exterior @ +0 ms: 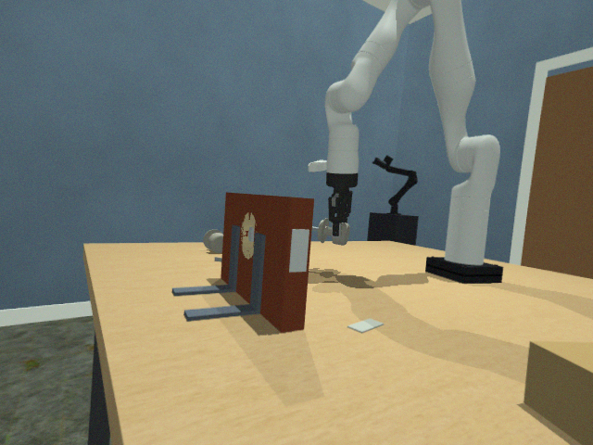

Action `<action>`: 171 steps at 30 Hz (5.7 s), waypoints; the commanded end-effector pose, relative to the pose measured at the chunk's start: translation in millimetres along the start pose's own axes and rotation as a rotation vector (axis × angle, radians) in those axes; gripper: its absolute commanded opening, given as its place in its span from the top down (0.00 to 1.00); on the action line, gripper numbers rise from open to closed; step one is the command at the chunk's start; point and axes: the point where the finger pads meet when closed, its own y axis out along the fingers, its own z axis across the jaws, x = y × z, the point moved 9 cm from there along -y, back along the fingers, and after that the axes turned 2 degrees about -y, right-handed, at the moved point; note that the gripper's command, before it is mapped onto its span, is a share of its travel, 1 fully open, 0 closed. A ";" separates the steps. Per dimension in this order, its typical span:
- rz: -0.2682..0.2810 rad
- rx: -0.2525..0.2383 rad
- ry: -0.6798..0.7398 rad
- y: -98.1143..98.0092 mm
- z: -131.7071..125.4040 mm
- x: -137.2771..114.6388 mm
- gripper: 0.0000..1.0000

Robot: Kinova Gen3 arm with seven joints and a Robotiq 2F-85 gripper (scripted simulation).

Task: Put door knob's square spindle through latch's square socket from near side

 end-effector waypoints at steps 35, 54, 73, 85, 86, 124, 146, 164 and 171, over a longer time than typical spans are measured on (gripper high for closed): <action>-0.002 -0.050 -0.226 -11.6 -43.1 8.0 0.37; -0.004 -0.082 -0.378 -17.3 -65.7 11.8 0.37; -0.005 -0.116 -0.531 -23.1 -88.5 15.2 0.37; -0.006 -0.121 -0.558 -27.7 -108.1 18.7 0.37; -0.006 -0.124 -0.571 -27.8 -108.4 18.6 0.37; -0.009 -0.186 -0.859 -38.9 -154.5 24.3 0.37; -0.009 -0.188 -0.864 -43.4 -173.4 27.8 0.37; -0.009 -0.187 -0.864 -43.4 -173.4 27.8 0.37; -0.008 -0.187 -0.864 -43.6 -173.4 27.8 0.37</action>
